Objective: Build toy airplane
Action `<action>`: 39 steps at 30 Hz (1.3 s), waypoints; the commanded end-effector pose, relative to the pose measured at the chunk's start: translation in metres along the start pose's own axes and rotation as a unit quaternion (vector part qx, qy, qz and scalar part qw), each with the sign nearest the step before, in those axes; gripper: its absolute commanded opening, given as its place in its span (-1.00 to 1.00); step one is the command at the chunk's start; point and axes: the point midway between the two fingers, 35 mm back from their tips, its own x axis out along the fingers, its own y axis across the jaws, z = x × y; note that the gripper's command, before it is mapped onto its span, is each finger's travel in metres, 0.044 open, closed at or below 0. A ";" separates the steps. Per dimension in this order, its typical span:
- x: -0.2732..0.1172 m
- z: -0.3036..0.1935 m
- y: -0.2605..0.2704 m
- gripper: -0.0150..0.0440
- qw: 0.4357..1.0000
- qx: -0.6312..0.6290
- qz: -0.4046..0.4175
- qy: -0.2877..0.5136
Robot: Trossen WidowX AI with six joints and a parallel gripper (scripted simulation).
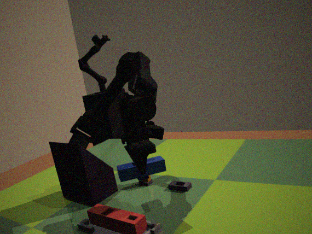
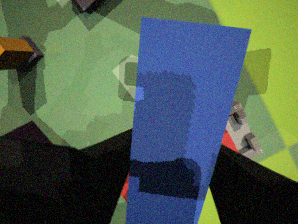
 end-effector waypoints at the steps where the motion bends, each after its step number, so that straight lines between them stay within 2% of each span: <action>1: 0.004 -0.013 -0.003 -0.49 1.000 -0.030 0.002 0.003; 37: 0.031 -0.118 -0.010 -0.49 0.942 -0.336 0.010 -0.012; 39: 0.031 -0.118 -0.010 -0.31 0.942 -0.336 0.010 -0.012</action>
